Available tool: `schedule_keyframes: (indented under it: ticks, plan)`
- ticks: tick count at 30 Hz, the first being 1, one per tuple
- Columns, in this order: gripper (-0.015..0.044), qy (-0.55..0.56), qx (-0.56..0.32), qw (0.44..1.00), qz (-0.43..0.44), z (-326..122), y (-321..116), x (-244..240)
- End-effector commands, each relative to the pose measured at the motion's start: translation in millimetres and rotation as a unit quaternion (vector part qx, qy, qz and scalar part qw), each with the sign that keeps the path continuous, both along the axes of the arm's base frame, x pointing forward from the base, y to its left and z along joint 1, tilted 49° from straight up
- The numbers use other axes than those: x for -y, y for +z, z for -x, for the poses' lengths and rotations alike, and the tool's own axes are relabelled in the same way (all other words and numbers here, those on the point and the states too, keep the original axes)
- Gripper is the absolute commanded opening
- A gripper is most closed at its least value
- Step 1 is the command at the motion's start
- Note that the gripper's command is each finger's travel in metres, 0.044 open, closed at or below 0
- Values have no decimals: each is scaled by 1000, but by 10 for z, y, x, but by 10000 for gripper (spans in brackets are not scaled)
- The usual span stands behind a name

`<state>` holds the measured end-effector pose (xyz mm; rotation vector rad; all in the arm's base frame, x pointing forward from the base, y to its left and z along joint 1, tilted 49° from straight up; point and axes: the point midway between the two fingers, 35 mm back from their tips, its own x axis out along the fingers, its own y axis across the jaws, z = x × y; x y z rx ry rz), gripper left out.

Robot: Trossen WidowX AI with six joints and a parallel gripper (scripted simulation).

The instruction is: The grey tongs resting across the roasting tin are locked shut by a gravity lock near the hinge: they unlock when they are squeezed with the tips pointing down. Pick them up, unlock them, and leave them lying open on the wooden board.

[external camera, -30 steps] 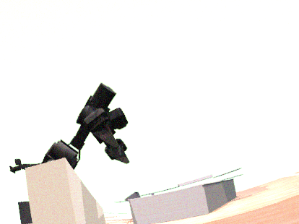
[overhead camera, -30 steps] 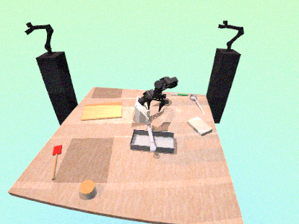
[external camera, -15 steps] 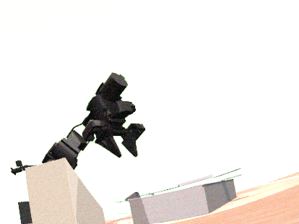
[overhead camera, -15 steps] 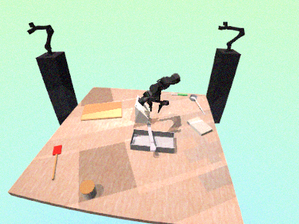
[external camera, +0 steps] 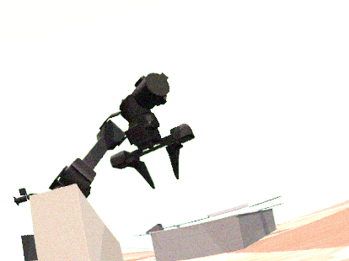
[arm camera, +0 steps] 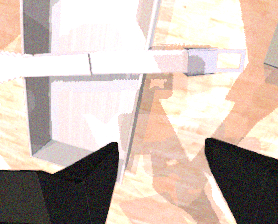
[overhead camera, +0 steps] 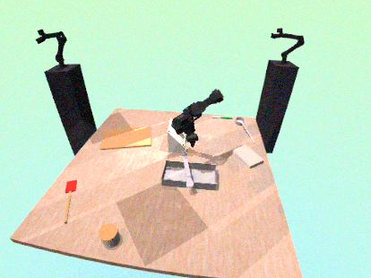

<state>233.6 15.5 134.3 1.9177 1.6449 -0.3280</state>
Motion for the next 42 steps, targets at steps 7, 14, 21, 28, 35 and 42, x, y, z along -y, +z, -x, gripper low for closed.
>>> schedule_keyframes:
  ticks: [7,14,21,28,35,42]
  plan:
    - [260,-199,-588,761,-189,-626,-600,-55]
    - [260,-230,-703,643,-200,-728,-828,-93]
    - [260,-230,-703,643,-200,-728,-828,-93]
    - [260,-230,-703,643,-200,-735,-839,-87]
    - [260,-230,-703,643,-199,-742,-851,-84]
    - [260,-230,-700,646,-198,-752,-880,-166]
